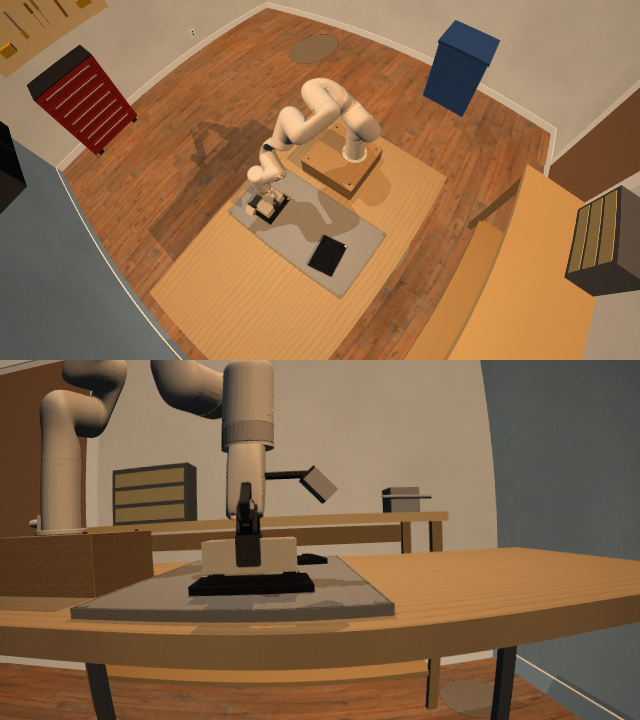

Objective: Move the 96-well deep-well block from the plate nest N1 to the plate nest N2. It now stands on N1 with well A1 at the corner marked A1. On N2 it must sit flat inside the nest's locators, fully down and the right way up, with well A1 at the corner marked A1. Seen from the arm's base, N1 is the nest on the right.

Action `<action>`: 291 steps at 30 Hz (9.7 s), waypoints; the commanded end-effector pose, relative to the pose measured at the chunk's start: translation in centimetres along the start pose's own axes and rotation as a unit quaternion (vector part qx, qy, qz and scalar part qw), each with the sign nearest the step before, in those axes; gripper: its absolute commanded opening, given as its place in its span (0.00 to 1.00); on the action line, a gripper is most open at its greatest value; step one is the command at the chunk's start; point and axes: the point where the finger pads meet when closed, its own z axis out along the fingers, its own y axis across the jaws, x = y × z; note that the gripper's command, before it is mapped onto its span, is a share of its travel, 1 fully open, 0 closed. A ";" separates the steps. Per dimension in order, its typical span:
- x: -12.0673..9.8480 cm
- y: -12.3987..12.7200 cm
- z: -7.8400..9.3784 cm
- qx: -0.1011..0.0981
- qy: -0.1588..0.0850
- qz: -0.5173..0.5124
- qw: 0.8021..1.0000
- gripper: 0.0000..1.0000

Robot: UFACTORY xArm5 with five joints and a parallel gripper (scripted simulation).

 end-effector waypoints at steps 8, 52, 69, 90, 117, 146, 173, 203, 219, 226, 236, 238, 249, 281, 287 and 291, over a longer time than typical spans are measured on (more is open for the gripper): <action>0.2 0.1 -0.7 -0.001 0.002 0.000 1.000 0.00; 0.1 0.1 -6.3 -0.001 0.002 0.000 1.000 0.00; 0.1 0.1 -7.5 -0.001 0.002 0.000 1.000 0.00; 0.9 -5.2 -7.5 0.000 0.002 -0.053 0.999 0.00; 2.1 -12.8 -7.5 0.001 0.002 -0.053 0.999 0.00; 3.5 -21.7 -7.5 0.002 0.002 -0.053 0.999 0.00; 4.6 -29.3 -7.5 0.003 0.002 -0.053 0.999 0.00; 5.9 -37.2 -7.5 0.004 0.002 -0.053 0.999 0.00; 5.8 -37.1 -7.5 0.004 0.002 -0.053 0.999 0.00; 5.8 -37.1 -7.5 0.004 0.002 -0.053 0.999 0.00; 5.8 -37.1 -7.4 0.003 0.002 -0.053 0.999 0.00; 5.8 -37.1 -7.0 0.003 0.002 -0.053 0.999 0.00; 5.8 -37.1 -5.2 0.003 0.002 -0.053 0.999 0.00; 5.9 -37.1 -0.5 0.003 0.002 -0.053 0.999 0.00; 5.9 -37.1 0.0 0.003 0.002 -0.053 0.999 0.00; 5.9 -37.1 0.0 0.003 0.002 -0.053 0.999 0.00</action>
